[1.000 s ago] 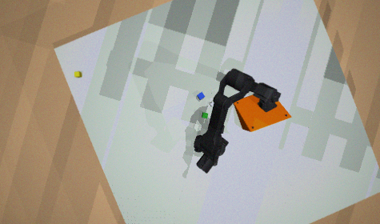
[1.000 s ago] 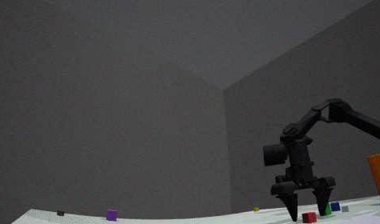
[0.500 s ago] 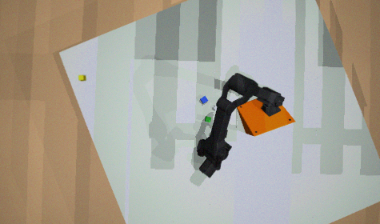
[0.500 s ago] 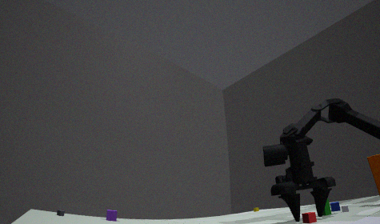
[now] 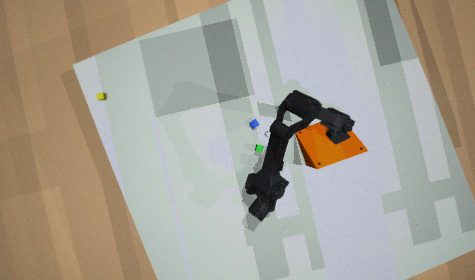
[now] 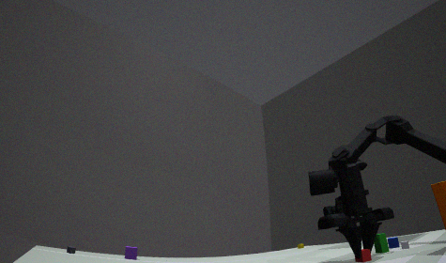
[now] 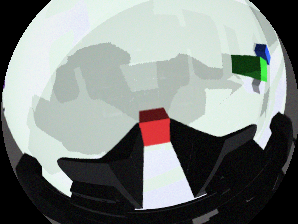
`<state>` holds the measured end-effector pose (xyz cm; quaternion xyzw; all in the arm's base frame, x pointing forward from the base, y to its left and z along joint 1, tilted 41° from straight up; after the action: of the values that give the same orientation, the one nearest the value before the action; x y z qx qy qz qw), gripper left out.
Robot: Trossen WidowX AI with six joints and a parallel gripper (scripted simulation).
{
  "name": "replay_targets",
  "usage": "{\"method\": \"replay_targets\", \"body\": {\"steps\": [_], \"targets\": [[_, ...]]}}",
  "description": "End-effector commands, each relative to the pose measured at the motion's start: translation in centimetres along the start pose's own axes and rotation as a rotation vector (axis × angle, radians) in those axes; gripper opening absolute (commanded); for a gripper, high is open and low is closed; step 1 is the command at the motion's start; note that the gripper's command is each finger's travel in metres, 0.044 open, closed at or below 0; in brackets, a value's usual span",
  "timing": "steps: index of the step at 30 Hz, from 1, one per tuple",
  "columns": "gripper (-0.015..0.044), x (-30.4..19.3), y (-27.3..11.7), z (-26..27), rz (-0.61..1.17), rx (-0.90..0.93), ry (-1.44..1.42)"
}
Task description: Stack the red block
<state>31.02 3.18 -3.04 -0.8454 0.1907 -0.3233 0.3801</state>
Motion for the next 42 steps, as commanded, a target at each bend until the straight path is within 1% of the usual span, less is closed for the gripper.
{"method": "replay_targets", "body": {"steps": [1,3,26,36,42], "targets": [[0.0045,0.0,0.0,0.0,-0.003,-0.002,-0.003],[0.0,0.0,-0.3,0.0,-0.003,-0.002,-0.003],[0.0,-0.1,-11.3,0.1,0.001,0.0,-0.005],[0.0,-0.1,-11.8,0.1,0.001,0.0,-0.005],[0.0,2.1,-11.9,-2.5,0.002,0.002,-0.006]]}}
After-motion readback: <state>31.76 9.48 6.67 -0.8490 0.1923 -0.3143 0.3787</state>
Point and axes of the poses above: the point midway between the two fingers, 35 mm back from their tips, its own y axis out along the fingers, its own z axis across the jaws, x = y × z, the point moved 4 cm from there along -y, back along the fingers, and after that the axes turned 6 degrees about y, right-handed, at the moved point
